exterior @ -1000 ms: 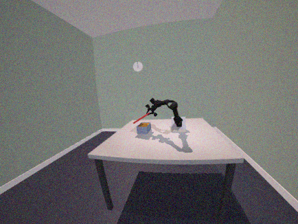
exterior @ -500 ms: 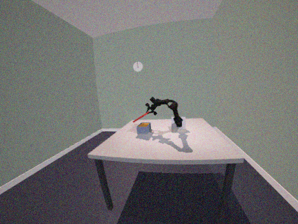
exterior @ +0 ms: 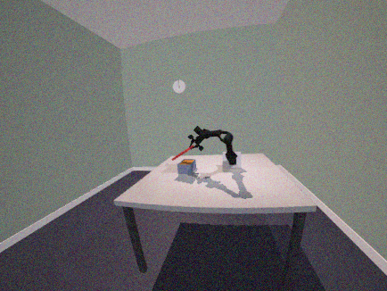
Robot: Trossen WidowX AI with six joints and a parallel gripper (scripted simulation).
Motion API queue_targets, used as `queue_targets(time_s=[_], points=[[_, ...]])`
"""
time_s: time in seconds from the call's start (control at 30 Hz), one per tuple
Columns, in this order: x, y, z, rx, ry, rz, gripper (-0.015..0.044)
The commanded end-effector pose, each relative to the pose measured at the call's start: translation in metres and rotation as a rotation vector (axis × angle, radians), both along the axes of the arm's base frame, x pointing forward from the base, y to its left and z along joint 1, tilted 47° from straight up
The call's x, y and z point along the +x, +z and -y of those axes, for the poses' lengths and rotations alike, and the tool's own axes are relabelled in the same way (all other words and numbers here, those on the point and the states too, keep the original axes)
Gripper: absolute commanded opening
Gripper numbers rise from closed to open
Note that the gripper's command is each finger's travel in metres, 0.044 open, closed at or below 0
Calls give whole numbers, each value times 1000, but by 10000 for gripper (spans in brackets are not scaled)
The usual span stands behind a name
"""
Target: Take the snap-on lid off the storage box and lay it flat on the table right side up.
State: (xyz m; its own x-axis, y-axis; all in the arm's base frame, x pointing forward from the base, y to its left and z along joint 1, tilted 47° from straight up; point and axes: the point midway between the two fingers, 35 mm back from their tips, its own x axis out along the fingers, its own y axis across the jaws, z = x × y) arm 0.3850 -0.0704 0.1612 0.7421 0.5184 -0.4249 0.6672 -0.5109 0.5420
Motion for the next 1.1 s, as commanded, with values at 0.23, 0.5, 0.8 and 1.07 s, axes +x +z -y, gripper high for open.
queue_targets(time_s=[0.23, 0.5, 0.8, 1.07], points=[[-3, 15, -13, -2, -7, -1, 0], [-5, 27, -24, -1, -7, -1, 0], [-8, 40, -36, -1, -7, -2, 0], [-10, 51, -47, 0, -7, -2, 0]])
